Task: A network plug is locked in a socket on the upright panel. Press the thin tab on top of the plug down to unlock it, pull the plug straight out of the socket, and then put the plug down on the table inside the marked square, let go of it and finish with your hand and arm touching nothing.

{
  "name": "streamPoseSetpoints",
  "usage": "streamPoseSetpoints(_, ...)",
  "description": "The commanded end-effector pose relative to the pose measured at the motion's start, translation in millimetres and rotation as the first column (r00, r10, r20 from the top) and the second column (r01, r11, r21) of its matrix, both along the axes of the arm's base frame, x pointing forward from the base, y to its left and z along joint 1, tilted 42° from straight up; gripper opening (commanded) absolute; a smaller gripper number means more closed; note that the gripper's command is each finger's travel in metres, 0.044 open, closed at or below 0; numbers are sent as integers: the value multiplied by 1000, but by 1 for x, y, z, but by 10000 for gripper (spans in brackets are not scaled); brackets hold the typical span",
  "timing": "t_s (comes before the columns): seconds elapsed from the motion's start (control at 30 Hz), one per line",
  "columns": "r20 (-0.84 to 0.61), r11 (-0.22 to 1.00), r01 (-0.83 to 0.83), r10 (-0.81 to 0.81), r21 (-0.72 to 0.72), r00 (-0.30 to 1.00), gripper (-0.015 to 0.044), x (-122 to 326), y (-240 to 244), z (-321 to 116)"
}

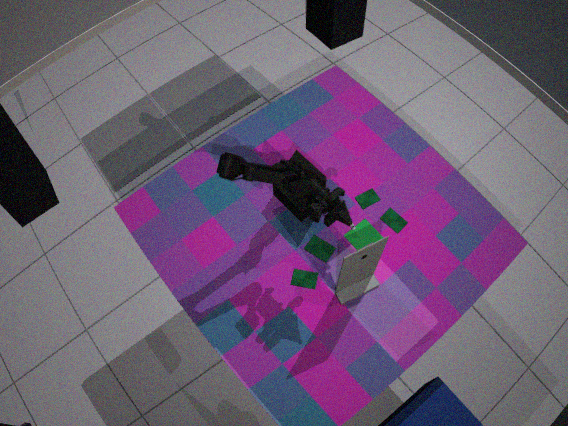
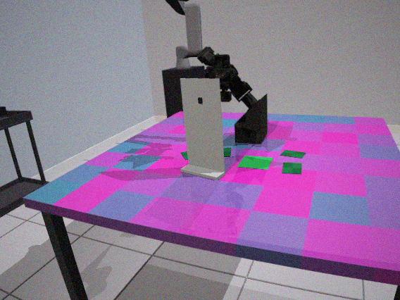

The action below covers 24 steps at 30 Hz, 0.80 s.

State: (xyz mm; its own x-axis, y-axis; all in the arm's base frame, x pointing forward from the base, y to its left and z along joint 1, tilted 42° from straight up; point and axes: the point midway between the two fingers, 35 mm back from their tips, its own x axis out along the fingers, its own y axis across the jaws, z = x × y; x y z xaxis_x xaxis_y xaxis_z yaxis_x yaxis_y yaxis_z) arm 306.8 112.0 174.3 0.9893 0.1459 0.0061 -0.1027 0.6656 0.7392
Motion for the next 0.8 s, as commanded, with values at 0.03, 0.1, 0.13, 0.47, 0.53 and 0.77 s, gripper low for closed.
streamPoseSetpoints(0.03,3,1000,2,-2,7,1000,0,-2,3,6)
streamPoseSetpoints(0.1,-15,1000,8,-7,6,1000,0,0,3,1)
streamPoseSetpoints(0.13,-28,1000,12,-12,5,1000,0,1,3,-2)
streamPoseSetpoints(0.47,-159,998,58,-59,-12,986,0,15,4,-36)
streamPoseSetpoints(0.53,-184,998,67,-69,-16,981,0,17,4,-43)
streamPoseSetpoints(0.77,-268,994,103,-109,-35,957,0,23,3,-68)
